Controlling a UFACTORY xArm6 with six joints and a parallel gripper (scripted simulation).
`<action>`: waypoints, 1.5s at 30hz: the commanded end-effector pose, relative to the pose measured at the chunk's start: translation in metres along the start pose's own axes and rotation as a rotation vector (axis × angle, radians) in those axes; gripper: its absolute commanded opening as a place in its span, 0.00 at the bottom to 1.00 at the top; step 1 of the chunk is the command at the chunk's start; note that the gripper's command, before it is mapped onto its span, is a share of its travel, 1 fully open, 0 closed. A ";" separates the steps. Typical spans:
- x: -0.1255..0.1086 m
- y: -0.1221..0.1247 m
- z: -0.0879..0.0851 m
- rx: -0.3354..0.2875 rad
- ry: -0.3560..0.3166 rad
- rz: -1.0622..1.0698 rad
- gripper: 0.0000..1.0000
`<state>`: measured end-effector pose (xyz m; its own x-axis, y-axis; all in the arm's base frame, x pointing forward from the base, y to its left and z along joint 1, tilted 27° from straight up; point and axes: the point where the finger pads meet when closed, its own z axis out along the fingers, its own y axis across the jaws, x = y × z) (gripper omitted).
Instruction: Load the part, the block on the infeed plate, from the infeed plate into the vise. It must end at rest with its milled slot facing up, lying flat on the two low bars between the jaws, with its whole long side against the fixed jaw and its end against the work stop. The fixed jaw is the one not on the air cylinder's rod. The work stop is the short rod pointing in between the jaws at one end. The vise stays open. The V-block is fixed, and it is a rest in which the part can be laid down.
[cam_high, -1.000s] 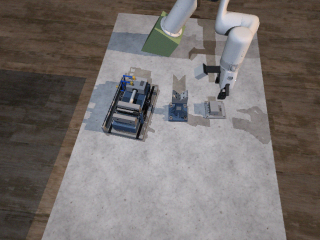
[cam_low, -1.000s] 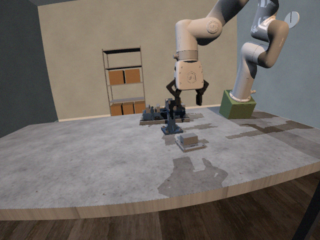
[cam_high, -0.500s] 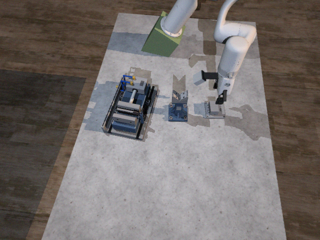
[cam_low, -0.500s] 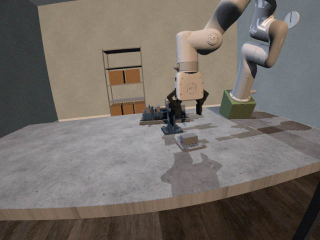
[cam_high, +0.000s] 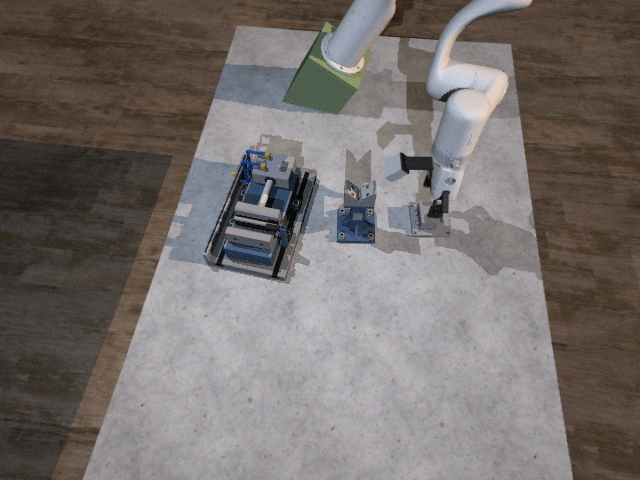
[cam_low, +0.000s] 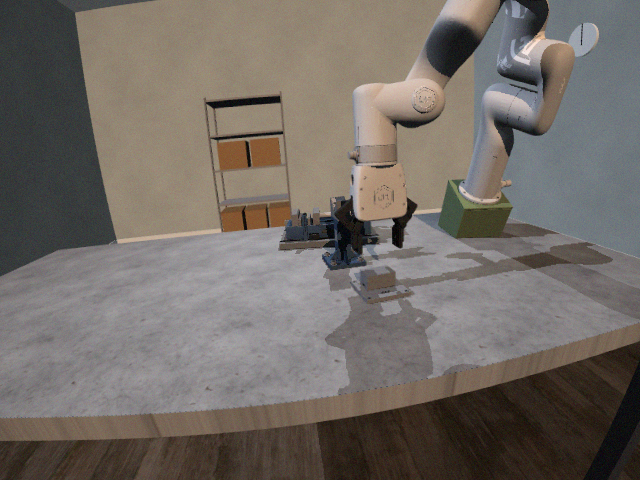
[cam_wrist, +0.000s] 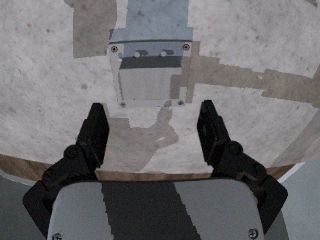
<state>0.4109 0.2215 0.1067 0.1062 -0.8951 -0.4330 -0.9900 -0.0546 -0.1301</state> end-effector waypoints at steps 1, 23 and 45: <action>-0.001 -0.001 0.009 0.003 -0.001 -0.001 0.89; -0.001 -0.001 0.044 0.003 -0.001 -0.001 0.89; -0.001 -0.001 0.059 0.003 -0.001 -0.001 0.89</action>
<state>0.4164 0.2474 0.0546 0.1063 -0.8949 -0.4334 -0.9900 -0.0548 -0.1296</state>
